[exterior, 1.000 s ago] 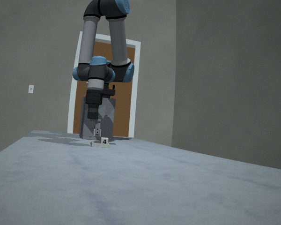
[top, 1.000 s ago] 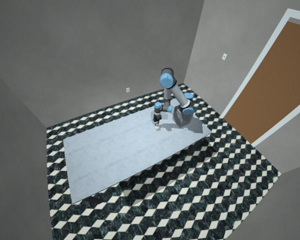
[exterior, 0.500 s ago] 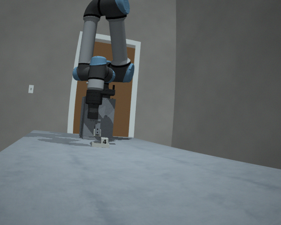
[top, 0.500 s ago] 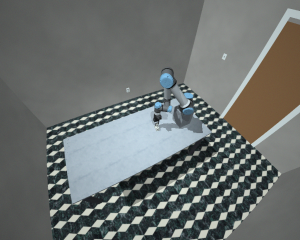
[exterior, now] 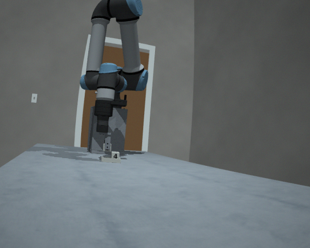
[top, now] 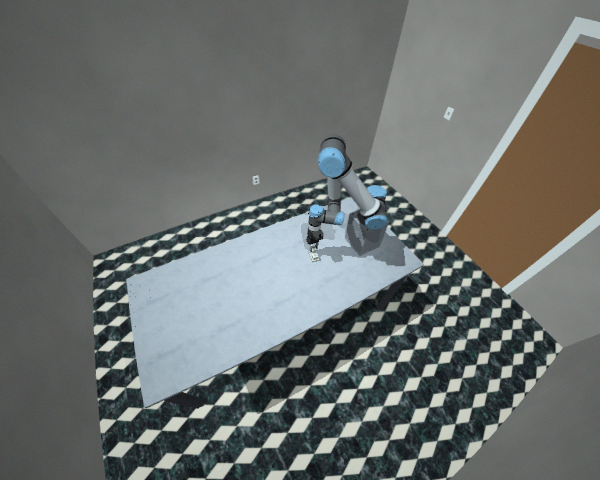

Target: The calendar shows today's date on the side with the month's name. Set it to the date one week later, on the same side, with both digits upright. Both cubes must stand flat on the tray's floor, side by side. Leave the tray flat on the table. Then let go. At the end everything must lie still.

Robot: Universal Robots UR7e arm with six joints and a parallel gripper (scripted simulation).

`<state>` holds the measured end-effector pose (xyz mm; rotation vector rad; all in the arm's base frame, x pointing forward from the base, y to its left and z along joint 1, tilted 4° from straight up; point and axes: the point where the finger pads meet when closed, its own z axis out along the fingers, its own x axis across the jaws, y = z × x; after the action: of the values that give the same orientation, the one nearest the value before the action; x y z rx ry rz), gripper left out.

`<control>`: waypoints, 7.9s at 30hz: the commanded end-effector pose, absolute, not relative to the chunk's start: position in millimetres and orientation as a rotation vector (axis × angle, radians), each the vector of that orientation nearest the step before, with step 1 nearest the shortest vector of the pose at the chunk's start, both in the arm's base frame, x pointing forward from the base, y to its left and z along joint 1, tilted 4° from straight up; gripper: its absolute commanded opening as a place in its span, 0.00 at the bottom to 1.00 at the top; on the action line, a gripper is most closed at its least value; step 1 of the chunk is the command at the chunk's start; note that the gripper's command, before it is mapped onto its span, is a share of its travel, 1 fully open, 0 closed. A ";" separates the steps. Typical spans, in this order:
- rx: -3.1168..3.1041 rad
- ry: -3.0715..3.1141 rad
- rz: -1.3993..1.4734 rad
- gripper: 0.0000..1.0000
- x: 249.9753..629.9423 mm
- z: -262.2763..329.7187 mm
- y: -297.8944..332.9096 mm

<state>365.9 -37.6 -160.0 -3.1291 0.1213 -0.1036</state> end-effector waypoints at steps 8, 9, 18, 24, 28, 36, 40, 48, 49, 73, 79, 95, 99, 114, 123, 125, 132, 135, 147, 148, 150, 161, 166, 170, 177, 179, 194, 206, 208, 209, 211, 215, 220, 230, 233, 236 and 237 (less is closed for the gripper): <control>-3.130 0.121 -0.105 0.60 366.8 -169.5 -37.7; -3.130 0.121 -0.105 0.60 366.9 -170.4 -37.7; -3.130 0.121 -0.105 0.60 367.3 -176.1 -37.7; -3.130 0.121 -0.105 0.60 367.5 -179.3 -37.7; -3.130 0.121 -0.105 0.60 367.5 -180.3 -37.6; -3.130 0.121 -0.105 0.60 367.6 -180.7 -37.6; -3.130 0.121 -0.105 0.60 367.6 -180.7 -37.6; -3.130 0.121 -0.105 0.60 367.6 -180.7 -37.6; -3.130 0.121 -0.105 0.60 367.6 -180.7 -37.6; -3.130 0.121 -0.105 0.60 367.9 -185.1 -37.6; -3.130 0.121 -0.105 0.60 368.1 -188.0 -37.6; -3.130 0.121 -0.105 0.60 368.2 -190.6 -37.6; -3.130 0.121 -0.105 0.60 368.2 -190.6 -37.6; -3.130 0.121 -0.105 0.60 368.2 -190.6 -37.6; -3.130 0.121 -0.105 0.60 368.2 -190.6 -37.6; -3.130 0.121 -0.105 0.60 368.2 -190.6 -37.6; -3.130 0.121 -0.105 0.60 368.2 -190.6 -37.6; -3.130 0.121 -0.105 0.60 368.2 -190.6 -37.6; -3.130 0.121 -0.105 0.66 368.2 -190.6 -37.6; -3.130 0.121 -0.105 0.66 368.2 -190.6 -37.6; -3.130 0.121 -0.105 0.66 368.2 -190.6 -37.6; -3.130 0.121 -0.105 0.90 368.2 -190.6 -37.6; -3.130 0.121 -0.105 0.90 368.2 -190.6 -37.6; -3.130 0.121 -0.105 0.90 368.2 -190.6 -37.6; -3.130 0.121 -0.105 0.90 368.2 -189.2 -37.6; -3.130 0.121 -0.105 0.90 368.0 -187.4 -37.6; -3.130 0.121 -0.105 0.90 365.9 -156.2 -37.8; -3.130 0.121 -0.105 0.90 363.7 -123.5 -38.0; -3.130 0.121 -0.105 0.90 363.4 -118.1 -38.0; -3.130 0.121 -0.105 0.90 363.2 -115.6 -38.0; -3.130 0.121 -0.105 0.90 362.9 -111.2 -38.0; -3.130 0.121 -0.105 0.90 362.5 -104.8 -38.1; -3.130 0.121 -0.105 0.90 362.3 -102.2 -38.1; -3.130 0.121 -0.105 1.00 362.2 -100.8 -38.1; -3.130 0.121 -0.105 1.00 362.2 -100.8 -38.1; -3.130 0.121 -0.105 1.00 362.2 -100.8 -38.1; -3.130 0.121 -0.105 1.00 362.2 -100.8 -38.1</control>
<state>361.9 -37.9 -101.2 -3.1291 0.1213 -0.1036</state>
